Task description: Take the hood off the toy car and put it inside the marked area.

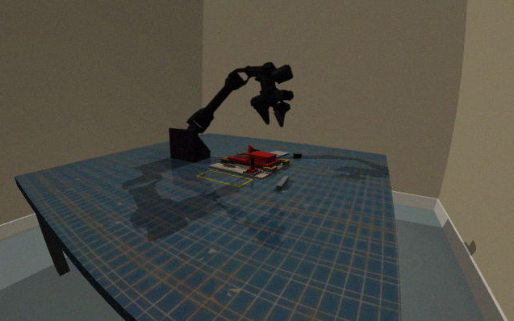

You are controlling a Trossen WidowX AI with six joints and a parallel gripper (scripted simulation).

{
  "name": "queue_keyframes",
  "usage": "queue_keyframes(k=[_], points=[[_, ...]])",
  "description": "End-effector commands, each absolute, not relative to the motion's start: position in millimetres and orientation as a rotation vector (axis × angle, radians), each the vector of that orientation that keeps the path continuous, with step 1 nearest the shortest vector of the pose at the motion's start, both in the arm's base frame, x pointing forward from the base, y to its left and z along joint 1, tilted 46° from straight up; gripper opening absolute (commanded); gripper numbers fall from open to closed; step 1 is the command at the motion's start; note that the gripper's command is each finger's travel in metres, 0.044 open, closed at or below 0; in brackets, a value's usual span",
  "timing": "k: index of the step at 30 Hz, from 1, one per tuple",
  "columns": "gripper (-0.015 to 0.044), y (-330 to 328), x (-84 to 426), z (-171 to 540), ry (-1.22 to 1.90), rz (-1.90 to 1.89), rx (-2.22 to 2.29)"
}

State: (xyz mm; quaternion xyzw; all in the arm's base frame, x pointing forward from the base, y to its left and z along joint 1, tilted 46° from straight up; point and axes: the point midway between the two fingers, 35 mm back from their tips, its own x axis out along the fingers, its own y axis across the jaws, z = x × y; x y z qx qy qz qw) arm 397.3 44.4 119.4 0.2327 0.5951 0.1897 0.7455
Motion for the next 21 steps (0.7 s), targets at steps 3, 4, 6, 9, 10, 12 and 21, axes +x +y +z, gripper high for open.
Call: queue_keyframes(k=[3, 4, 6, 9, 10, 12, 21], points=[[0.044, 72, 361, 96, 1.468, 0.593, 0.508], [0.044, 78, 354, 92, 1.502, 0.632, 0.512], [0.044, 88, 340, 87, 1.558, 0.701, 0.524], [0.044, 92, 335, 85, 1.577, 0.725, 0.529], [0.044, 92, 335, 85, 1.577, 0.725, 0.529], [0.044, 92, 335, 85, 1.577, 0.725, 0.529], [0.044, 96, 335, 82, 1.577, 0.725, 0.529]])
